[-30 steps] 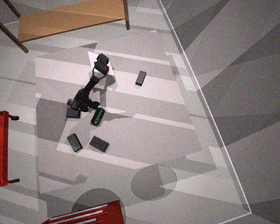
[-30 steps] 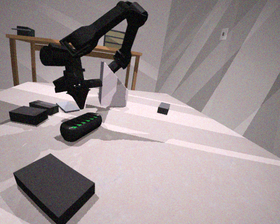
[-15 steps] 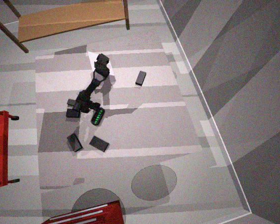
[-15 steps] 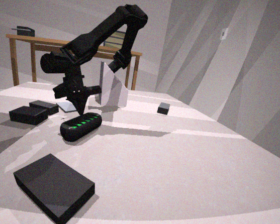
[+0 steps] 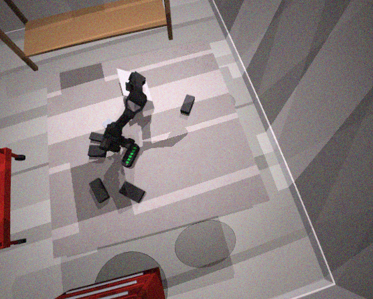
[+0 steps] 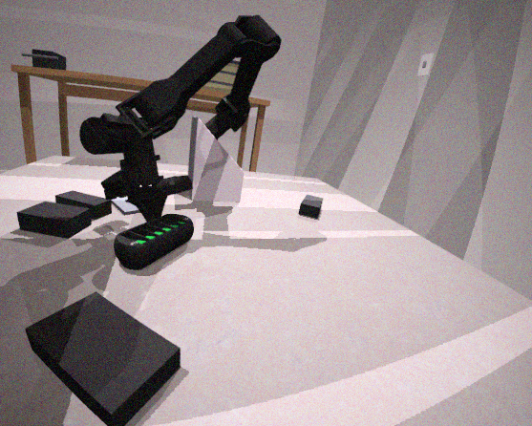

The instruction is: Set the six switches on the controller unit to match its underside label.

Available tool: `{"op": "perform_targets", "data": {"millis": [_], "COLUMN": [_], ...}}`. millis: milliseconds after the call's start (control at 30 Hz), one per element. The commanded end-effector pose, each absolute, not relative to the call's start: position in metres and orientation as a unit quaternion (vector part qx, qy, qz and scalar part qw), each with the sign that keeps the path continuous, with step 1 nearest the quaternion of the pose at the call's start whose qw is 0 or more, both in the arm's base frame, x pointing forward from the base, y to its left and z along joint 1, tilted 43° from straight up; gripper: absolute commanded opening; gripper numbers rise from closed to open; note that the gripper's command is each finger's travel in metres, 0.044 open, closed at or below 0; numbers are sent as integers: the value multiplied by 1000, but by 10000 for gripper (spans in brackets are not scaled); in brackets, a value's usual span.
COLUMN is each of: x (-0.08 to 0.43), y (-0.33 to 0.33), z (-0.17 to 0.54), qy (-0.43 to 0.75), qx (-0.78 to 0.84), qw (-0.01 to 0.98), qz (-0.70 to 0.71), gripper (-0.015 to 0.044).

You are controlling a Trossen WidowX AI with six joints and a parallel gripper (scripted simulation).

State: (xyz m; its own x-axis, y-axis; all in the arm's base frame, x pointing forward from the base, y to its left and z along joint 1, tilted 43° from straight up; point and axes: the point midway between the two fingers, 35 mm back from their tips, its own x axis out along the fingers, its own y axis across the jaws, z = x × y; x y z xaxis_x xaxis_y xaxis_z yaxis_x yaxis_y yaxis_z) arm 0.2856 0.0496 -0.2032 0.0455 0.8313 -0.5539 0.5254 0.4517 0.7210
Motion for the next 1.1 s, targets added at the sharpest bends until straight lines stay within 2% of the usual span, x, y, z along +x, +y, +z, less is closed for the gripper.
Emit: {"op": "perform_targets", "data": {"millis": [0, 1067], "x": [284, 289], "y": [54, 61], "z": [-206, -200], "qy": [675, 675], "qx": [506, 506], "qw": [516, 516], "qz": [147, 147], "gripper": [0, 0]}}
